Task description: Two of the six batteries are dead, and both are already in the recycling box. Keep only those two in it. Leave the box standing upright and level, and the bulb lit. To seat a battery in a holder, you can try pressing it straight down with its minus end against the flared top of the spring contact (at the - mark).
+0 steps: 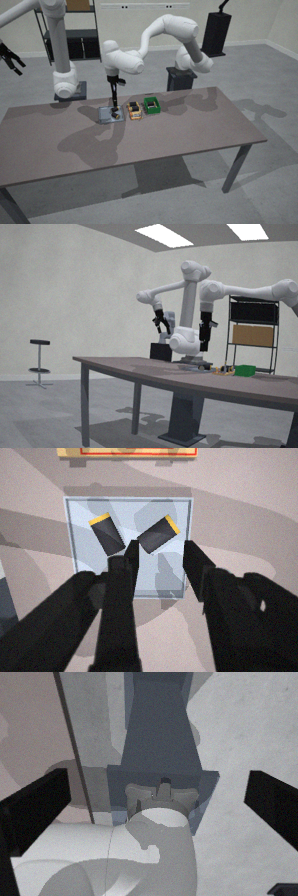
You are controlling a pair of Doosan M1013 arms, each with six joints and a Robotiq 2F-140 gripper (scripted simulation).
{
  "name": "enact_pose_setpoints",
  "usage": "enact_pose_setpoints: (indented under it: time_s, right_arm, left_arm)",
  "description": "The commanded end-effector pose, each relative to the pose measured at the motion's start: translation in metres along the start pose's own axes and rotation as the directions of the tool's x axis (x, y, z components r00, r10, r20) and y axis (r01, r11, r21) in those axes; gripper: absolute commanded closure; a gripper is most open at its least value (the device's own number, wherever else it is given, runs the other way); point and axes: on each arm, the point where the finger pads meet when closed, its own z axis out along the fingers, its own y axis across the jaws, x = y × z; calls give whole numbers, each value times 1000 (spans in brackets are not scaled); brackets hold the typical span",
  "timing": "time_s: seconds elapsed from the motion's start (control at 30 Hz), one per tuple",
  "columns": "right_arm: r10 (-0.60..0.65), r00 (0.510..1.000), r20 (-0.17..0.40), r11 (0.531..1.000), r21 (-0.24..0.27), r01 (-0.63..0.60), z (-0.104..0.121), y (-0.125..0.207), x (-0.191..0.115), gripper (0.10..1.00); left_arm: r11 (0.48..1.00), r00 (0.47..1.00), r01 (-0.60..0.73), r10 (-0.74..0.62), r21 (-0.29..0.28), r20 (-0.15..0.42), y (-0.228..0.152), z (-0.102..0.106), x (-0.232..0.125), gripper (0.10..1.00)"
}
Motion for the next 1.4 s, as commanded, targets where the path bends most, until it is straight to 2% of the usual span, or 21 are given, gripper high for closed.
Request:
enact_pose_setpoints:
  time_s: [0.0,0.27,0.4,0.53,0.6,0.8,0.9,1.0,1.1,1.37]
  right_arm:
    - [-1,1000,8,1000,5,1,2,-1,-4,98]
    - [-1,1000,8,1000,5,1,2,-1,-4,98]
    - [-1,1000,8,1000,5,1,2,-1,-4,98]
    - [-1,1000,8,1000,5,1,2,-1,-4,98]
    - [-1,1000,8,1000,5,1,2,-1,-4,98]
    - [-1,1000,8,1000,5,1,2,-1,-4,98]
    - [-1,1000,8,1000,5,1,2,-1,-4,98]
    - [-1,1000,8,1000,5,1,2,-1,-4,98]
    - [-1,1000,8,1000,5,1,2,-1,-4,98]
    - [-1,1000,8,1000,5,1,2,-1,-4,98]
  left_arm:
    - [1000,1000,4,-4,0,-2,1,-3,-5,734]
    - [998,998,-67,67,-1,-1,1,-3,-4,734]
    - [981,981,-196,196,-1,-1,1,-3,-4,734]
    - [926,926,-377,377,-1,0,1,-3,-4,734]
    - [926,926,-377,377,-1,0,1,-3,-4,734]
    - [773,773,-635,635,0,1,1,-3,-5,734]
    - [693,693,-721,721,-1,1,1,-3,-5,734]
    - [635,635,-772,772,-1,1,1,-3,-5,734]
    - [607,607,-794,794,-1,1,1,-3,-5,734]
    - [603,603,-798,798,-1,1,1,-3,-5,734]
